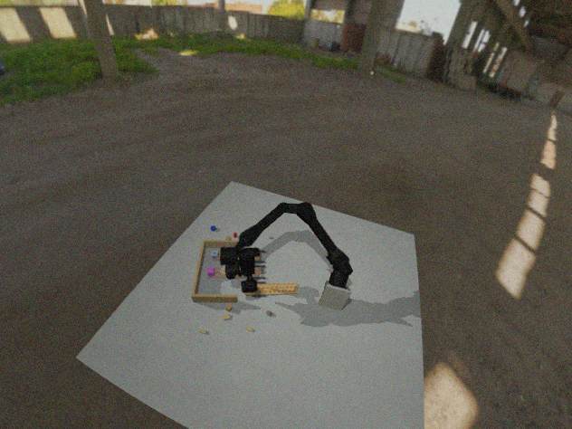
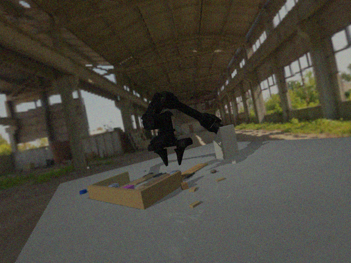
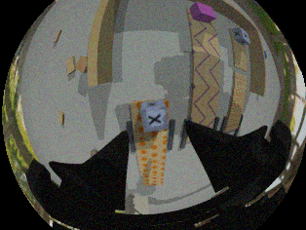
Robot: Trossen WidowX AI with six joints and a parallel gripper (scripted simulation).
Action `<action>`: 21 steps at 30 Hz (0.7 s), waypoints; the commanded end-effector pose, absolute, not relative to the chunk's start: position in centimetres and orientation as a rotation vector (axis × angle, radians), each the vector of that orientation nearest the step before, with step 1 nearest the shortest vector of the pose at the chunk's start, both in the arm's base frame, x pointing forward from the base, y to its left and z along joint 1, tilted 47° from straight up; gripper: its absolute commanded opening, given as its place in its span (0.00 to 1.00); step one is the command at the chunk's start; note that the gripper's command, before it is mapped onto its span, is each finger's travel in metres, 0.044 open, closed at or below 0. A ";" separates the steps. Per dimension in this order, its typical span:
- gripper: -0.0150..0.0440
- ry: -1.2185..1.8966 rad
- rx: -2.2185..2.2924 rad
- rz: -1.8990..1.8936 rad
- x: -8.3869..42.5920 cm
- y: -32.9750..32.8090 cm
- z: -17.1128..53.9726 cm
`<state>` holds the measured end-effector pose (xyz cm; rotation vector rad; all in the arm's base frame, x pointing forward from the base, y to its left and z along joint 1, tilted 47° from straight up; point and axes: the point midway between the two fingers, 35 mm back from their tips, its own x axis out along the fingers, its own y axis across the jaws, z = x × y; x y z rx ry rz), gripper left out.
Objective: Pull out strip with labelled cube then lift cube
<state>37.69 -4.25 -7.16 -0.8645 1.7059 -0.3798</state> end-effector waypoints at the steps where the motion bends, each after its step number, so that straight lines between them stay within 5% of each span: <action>1: 0.68 1.712 -0.867 -0.381 37.7 -4.9 -7.7; 21: 0.68 1.712 -0.869 -0.383 37.3 -7.3 -10.0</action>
